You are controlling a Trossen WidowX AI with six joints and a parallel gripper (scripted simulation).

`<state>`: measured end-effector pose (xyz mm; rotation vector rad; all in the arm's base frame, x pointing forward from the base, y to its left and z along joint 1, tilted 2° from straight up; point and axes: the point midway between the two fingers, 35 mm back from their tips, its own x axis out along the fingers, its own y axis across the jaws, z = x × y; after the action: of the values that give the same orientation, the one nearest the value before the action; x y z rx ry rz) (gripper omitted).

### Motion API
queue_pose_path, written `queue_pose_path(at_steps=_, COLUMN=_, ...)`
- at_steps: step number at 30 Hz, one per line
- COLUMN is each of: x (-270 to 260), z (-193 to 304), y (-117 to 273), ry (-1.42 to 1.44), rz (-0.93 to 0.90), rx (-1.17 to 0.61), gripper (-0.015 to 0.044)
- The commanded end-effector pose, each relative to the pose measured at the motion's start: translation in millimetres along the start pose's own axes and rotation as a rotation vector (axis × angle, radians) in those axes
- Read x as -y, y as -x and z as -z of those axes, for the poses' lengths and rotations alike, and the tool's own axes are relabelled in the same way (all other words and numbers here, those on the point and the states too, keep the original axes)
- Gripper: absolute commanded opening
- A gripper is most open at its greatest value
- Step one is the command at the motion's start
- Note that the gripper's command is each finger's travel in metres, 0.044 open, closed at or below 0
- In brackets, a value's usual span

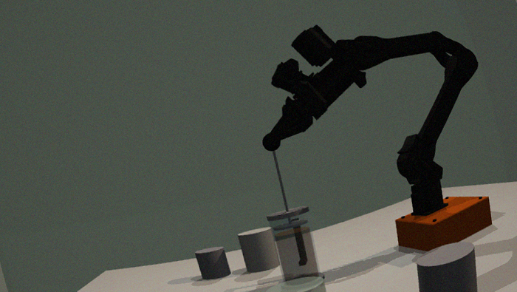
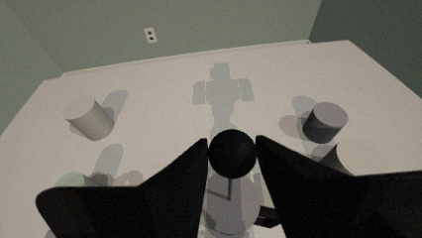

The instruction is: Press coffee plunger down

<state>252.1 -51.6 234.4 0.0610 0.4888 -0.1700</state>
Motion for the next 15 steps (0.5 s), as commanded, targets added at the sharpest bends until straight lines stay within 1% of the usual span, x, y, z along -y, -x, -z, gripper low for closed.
queue_pose_path(at_steps=1, x=0.1, z=0.3, y=-1.0, ry=-0.006, rz=0.001, rx=-0.002, gripper=0.0126)
queue_pose_path(at_steps=15, x=0.2, z=8.3, y=-7.6, ry=-0.006, rz=0.001, rx=-0.002, gripper=0.0126)
